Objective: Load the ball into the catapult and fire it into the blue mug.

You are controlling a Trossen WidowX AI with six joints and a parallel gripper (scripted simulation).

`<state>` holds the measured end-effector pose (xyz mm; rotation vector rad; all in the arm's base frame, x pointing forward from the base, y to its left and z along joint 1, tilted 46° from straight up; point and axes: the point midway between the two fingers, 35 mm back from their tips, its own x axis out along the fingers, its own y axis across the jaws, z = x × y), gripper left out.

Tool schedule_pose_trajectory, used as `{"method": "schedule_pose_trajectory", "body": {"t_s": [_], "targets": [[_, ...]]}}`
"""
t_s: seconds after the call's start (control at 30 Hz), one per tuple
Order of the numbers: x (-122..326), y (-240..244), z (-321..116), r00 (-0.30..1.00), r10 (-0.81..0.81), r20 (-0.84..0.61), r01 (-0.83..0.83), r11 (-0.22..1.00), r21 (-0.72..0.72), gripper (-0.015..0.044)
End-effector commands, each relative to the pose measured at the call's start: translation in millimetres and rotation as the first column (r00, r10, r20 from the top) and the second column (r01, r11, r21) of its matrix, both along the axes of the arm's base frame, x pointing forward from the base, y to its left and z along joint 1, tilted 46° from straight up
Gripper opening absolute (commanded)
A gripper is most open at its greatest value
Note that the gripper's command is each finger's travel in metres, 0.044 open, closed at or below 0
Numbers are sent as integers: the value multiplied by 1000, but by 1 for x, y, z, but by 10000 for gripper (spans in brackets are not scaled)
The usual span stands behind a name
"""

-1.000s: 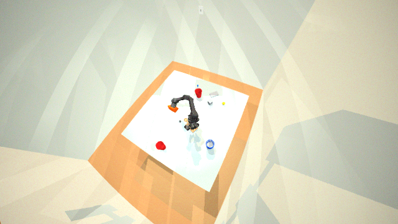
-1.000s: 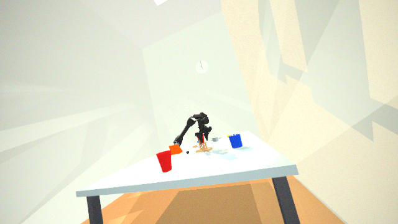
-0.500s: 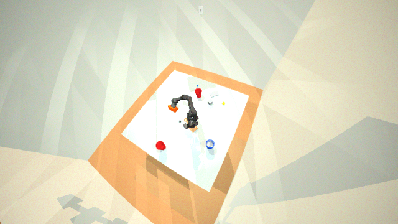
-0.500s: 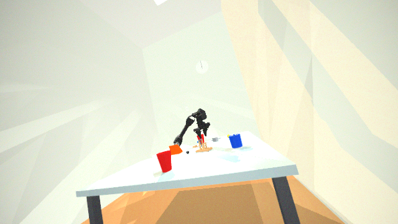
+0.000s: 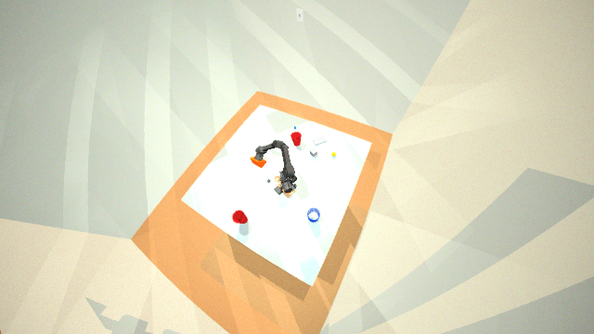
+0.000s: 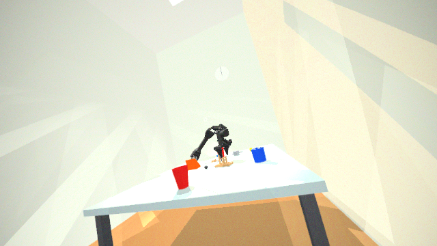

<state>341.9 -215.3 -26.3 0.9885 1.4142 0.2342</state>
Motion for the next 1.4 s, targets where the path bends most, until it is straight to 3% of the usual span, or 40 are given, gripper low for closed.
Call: {"method": "schedule_pose_trajectory", "body": {"t_s": [0.0,0.83,1.2,1.37], "targets": [[2,5,-4,1000,-5,2,5,1000,5,440],[10,32,-31,1000,-5,3,5,1000,7,440],[9,30,-29,1000,3,1,-3,1000,2,151],[9,30,-29,1000,3,1,-3,1000,2,118]]}}
